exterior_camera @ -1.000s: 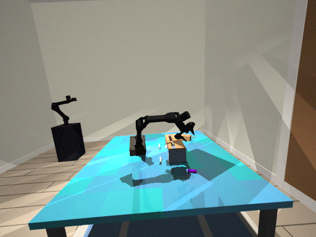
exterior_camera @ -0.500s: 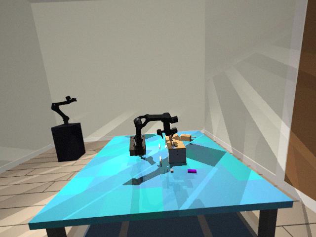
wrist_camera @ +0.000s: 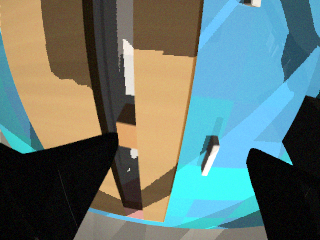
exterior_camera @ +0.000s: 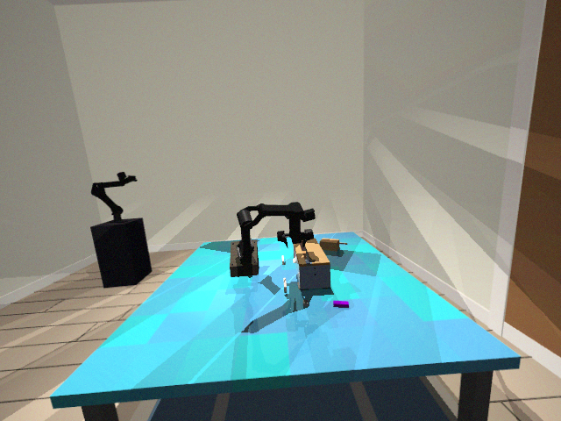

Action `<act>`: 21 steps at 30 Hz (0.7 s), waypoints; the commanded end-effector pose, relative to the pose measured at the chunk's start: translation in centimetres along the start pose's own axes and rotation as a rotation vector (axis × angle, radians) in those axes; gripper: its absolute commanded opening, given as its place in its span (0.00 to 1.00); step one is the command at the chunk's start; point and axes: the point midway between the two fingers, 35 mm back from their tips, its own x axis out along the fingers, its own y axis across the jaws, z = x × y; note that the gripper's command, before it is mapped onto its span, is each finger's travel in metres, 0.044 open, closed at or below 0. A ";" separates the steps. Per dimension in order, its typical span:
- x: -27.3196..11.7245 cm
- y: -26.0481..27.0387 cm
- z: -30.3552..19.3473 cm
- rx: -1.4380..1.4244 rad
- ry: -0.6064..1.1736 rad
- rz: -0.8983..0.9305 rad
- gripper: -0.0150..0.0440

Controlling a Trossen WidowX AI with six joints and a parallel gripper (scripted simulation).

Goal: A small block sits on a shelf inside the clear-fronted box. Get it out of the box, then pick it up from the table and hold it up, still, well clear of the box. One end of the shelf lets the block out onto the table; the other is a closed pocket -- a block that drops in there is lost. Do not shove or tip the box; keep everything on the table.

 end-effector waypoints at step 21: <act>3.7 0.1 0.8 -0.004 0.001 -0.001 0.93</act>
